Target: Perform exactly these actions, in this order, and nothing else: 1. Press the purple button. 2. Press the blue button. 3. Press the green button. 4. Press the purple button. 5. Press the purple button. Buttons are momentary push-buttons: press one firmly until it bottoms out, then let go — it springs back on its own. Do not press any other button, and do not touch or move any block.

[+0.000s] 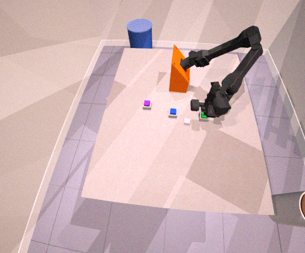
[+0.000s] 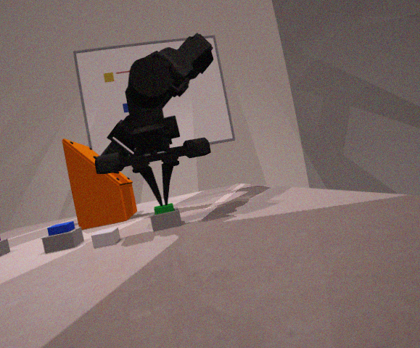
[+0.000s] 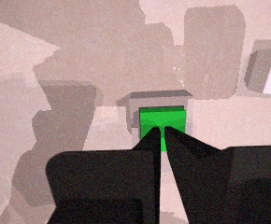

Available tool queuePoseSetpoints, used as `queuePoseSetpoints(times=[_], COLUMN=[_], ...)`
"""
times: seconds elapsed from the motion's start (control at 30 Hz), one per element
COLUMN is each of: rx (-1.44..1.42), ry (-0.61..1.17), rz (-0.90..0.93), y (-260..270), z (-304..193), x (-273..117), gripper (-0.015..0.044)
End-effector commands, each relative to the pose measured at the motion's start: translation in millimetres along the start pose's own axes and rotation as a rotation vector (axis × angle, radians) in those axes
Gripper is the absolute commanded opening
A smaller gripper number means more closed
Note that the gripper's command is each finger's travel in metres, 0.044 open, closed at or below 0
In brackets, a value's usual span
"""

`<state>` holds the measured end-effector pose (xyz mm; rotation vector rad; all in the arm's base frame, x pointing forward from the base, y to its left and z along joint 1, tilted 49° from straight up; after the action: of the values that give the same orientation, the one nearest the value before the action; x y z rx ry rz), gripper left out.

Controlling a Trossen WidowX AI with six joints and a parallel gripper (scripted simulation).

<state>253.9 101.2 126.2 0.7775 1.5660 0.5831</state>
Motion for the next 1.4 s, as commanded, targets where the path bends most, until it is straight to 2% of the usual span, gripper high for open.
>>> queuePoseSetpoints(times=[0.0,0.63,0.77,0.97,1.13,1.37], rx=[0.006,0.001,0.005,0.006,0.006,0.006], ry=[-0.002,0.0,-0.002,-0.002,-0.002,-0.002], rz=[-0.002,0.0,-0.004,-0.004,-0.007,-0.006], y=[-0.7,-0.4,-0.7,-0.7,-0.7,-0.6], z=[-0.3,-0.2,0.0,0.2,0.4,0.1], x=[5.6,3.5,-26.1,-30.4,-86.9,-89.5], gripper=[0.002,0.002,0.002,0.002,0.002,0.002])
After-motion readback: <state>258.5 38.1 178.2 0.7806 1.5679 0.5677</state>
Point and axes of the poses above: the point midway between the two fingers, 35 mm back from their tips, its own x axis out along the fingers, its own y axis across the jaws, z = x × y, the point moved 9 cm from there along -x, back along the fingers, and after that the axes turned 15 degrees about x, right-handed, at the moved point
